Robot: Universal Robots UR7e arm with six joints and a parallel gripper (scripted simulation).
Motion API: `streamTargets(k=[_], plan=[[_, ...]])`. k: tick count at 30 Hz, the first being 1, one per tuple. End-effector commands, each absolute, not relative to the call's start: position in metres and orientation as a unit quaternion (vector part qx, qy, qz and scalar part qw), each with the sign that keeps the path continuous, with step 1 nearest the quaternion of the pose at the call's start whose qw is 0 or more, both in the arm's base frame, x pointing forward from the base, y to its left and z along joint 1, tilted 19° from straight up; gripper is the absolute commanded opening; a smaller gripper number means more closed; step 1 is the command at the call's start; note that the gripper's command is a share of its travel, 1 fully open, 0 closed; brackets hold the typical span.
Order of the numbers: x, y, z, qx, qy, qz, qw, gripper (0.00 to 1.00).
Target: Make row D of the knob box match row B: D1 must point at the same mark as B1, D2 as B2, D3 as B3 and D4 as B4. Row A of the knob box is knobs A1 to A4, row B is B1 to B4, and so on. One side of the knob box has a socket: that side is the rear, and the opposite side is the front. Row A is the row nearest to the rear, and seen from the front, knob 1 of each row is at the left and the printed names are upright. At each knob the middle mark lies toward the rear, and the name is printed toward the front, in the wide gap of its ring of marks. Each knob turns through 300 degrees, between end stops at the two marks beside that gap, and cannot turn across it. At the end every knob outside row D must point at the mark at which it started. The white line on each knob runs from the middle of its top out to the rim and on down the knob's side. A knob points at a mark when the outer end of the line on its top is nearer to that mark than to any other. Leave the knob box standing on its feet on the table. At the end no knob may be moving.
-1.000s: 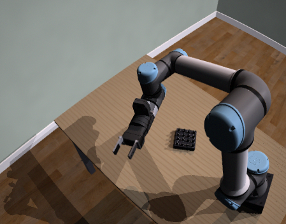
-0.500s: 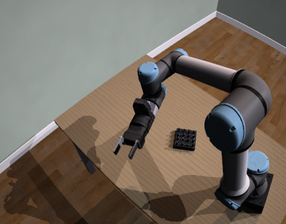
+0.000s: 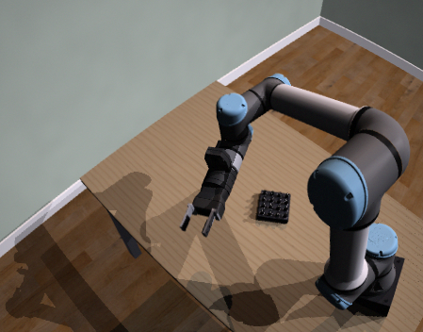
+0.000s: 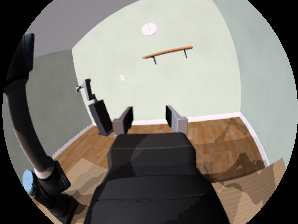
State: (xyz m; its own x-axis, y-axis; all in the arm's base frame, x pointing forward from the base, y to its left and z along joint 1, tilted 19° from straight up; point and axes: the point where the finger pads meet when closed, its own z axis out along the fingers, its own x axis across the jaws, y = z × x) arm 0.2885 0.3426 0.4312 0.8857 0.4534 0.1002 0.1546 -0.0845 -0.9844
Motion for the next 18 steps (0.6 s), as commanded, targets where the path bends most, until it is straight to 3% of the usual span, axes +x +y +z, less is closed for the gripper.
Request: streamTargets(k=[1, 18], plan=[[0.288, 0.323, 0.405, -0.759, -0.197, 0.12, 0.609, 1.0], [0.3, 0.256, 0.312, -0.864, -0.108, 0.109, 0.479, 1.0]])
